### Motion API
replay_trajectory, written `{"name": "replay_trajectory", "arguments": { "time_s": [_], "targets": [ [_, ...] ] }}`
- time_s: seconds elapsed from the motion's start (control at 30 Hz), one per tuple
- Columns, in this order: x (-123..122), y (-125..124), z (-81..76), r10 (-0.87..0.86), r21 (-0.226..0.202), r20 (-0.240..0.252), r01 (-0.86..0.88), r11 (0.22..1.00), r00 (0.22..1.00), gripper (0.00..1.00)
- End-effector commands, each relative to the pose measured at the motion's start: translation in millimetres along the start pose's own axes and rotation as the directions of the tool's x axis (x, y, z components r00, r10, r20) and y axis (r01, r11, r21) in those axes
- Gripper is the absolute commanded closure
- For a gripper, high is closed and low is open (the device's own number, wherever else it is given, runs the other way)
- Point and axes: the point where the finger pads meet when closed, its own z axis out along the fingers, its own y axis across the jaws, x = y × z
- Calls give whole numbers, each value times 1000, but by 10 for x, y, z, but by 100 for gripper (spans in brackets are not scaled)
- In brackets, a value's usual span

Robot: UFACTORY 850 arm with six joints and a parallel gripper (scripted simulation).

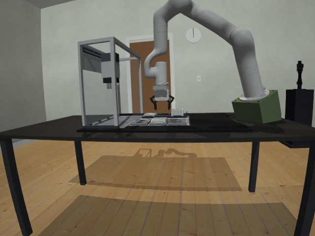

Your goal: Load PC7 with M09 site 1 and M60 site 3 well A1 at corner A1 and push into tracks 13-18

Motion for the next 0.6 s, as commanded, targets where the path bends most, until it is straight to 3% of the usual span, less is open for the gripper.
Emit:
{"name": "replay_trajectory", "arguments": {
  "time_s": [0.0,0.57],
  "targets": [
    [-1,8,-101,0,0,0,0,1000,1000,0],
    [-1,9,-352,0,0,0,0,1000,1000,0]
  ]
}}
